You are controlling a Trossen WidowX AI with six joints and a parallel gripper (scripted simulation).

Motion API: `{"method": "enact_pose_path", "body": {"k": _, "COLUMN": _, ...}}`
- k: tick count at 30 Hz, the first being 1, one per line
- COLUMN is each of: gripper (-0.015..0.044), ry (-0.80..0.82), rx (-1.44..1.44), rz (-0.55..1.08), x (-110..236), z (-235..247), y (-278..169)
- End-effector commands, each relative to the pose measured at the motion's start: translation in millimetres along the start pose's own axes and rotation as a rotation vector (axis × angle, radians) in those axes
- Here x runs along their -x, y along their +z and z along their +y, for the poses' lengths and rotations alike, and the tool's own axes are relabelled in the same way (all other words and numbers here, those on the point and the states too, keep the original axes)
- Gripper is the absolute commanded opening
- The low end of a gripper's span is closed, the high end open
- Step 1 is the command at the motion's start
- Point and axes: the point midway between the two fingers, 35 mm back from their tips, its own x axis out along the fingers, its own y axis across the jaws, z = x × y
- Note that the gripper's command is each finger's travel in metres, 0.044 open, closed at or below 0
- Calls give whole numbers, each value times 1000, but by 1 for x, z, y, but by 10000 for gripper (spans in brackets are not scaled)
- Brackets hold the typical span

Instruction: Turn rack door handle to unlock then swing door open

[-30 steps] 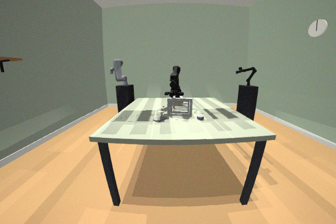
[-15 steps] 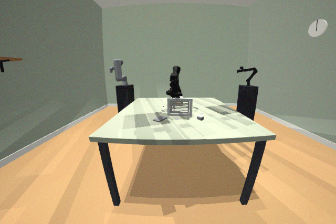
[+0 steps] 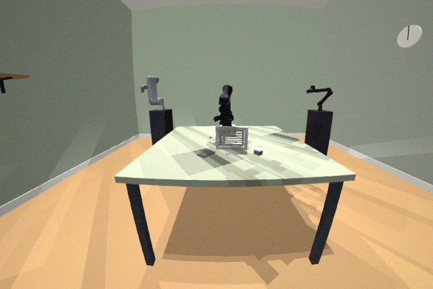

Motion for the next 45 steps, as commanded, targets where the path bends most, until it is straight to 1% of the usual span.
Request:
{"method": "enact_pose_path", "body": {"k": 1, "gripper": 10, "ry": 0, "rx": -201, "rz": 4, "x": -1, "z": 0, "y": -1}}
{"method": "enact_pose_path", "body": {"k": 5, "gripper": 10, "ry": -1, "rx": -365, "rz": 4, "x": -1, "z": 0, "y": -1}}
{"method": "enact_pose_path", "body": {"k": 13, "gripper": 10, "ry": -1, "rx": -373, "rz": 4, "x": -1, "z": 0, "y": -1}}
{"method": "enact_pose_path", "body": {"k": 23, "gripper": 272, "ry": -1, "rx": -373, "rz": 4, "x": -1, "z": 0, "y": -1}}
{"method": "enact_pose_path", "body": {"k": 24, "gripper": 282, "ry": -1, "rx": -373, "rz": 4, "x": -1, "z": 0, "y": -1}}
{"method": "enact_pose_path", "body": {"k": 27, "gripper": 282, "ry": 0, "rx": -299, "rz": 4, "x": -1, "z": 0, "y": -1}}
{"method": "enact_pose_path", "body": {"k": 45, "gripper": 282, "ry": 2, "rx": 593, "rz": 4, "x": -1, "z": 0, "y": -1}}
